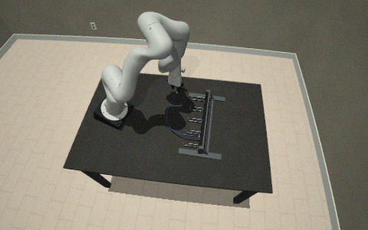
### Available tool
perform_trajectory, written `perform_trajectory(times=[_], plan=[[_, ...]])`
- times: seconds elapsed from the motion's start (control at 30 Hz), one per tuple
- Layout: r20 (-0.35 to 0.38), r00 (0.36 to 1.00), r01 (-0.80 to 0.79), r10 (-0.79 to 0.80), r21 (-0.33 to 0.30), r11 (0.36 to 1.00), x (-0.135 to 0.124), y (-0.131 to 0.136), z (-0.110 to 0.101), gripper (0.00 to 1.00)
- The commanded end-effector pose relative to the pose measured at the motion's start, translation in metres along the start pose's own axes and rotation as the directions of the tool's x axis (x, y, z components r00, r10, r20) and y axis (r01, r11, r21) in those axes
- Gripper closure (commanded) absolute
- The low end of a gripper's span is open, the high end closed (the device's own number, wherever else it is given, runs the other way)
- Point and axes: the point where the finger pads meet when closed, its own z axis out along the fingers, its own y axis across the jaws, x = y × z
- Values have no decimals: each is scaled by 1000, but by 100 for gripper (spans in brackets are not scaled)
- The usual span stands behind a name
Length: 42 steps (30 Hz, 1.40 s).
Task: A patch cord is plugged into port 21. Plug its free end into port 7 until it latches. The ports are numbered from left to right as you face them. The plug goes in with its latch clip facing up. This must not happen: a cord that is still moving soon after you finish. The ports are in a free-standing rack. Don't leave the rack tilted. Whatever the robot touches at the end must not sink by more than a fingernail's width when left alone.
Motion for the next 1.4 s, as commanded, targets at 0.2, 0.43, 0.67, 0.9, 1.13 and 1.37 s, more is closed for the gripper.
perform_trajectory(times=[0.2, 0.43, 0.67, 0.9, 1.13, 1.37], plan=[[-1, 1000, 0, 0, -1, 1000, 1, 0, 15, 61], [-1, 1000, 0, 0, -1, 1000, 1, 0, 24, 61], [-1, 1000, 0, 0, -1, 1000, 1, 1, 38, 61], [-1, 1000, 0, 0, -1, 1000, 1, 1, 48, 61], [-1, 1000, 0, 0, -1, 1000, 1, 1, 55, 61], [-1, 1000, 0, 0, -1, 1000, 1, 1, 58, 61]])
